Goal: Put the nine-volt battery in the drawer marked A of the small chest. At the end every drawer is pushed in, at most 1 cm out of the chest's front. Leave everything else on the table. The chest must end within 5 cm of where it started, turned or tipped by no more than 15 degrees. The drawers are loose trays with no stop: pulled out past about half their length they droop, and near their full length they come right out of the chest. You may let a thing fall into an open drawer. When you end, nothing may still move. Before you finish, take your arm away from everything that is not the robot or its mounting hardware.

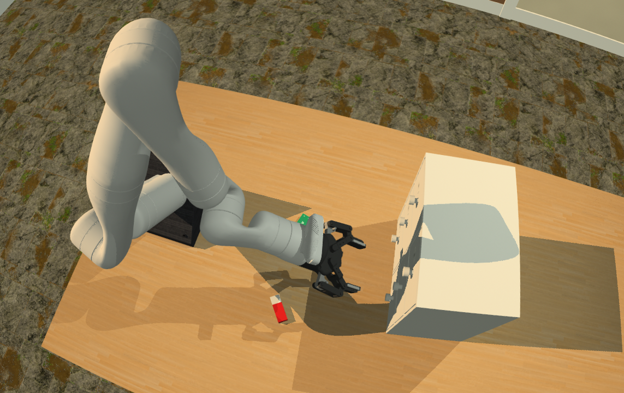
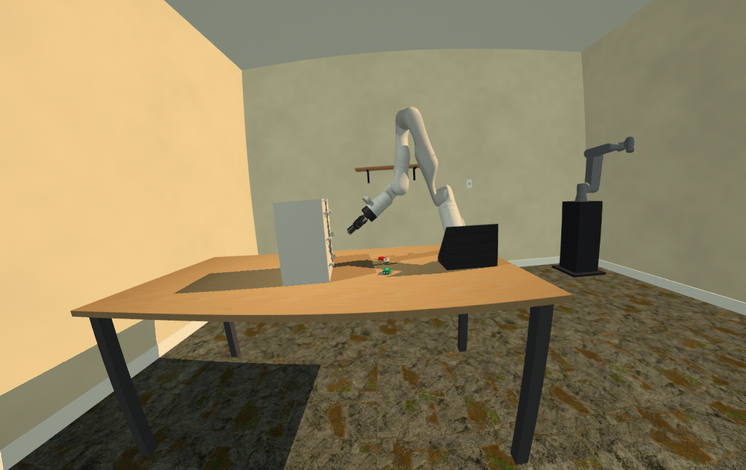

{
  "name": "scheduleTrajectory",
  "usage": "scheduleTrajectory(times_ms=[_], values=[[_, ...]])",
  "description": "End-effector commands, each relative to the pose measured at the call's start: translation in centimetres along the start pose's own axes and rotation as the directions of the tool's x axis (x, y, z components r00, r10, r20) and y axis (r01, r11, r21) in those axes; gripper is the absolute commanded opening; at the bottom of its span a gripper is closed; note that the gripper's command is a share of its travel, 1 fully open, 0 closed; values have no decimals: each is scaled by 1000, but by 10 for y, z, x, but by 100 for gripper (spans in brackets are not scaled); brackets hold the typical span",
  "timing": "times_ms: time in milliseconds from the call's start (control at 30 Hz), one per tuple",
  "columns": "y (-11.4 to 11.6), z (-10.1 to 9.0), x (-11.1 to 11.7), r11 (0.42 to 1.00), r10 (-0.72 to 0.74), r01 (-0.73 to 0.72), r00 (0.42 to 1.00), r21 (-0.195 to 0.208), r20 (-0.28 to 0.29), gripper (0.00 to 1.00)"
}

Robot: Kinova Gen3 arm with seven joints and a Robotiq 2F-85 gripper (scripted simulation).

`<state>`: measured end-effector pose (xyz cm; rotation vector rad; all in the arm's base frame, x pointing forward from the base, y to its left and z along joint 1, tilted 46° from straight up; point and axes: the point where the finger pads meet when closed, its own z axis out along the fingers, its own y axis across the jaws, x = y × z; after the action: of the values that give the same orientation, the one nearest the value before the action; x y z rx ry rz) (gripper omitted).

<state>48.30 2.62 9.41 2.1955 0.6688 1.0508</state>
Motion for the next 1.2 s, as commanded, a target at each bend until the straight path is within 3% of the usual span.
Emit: scheduleTrajectory(times_ms=[0,1167], values=[[3,4,-8,1000,-6,6,1000,-9,0,100],[3,20,-12,1000,-7,6,987,-8,-162,100]])
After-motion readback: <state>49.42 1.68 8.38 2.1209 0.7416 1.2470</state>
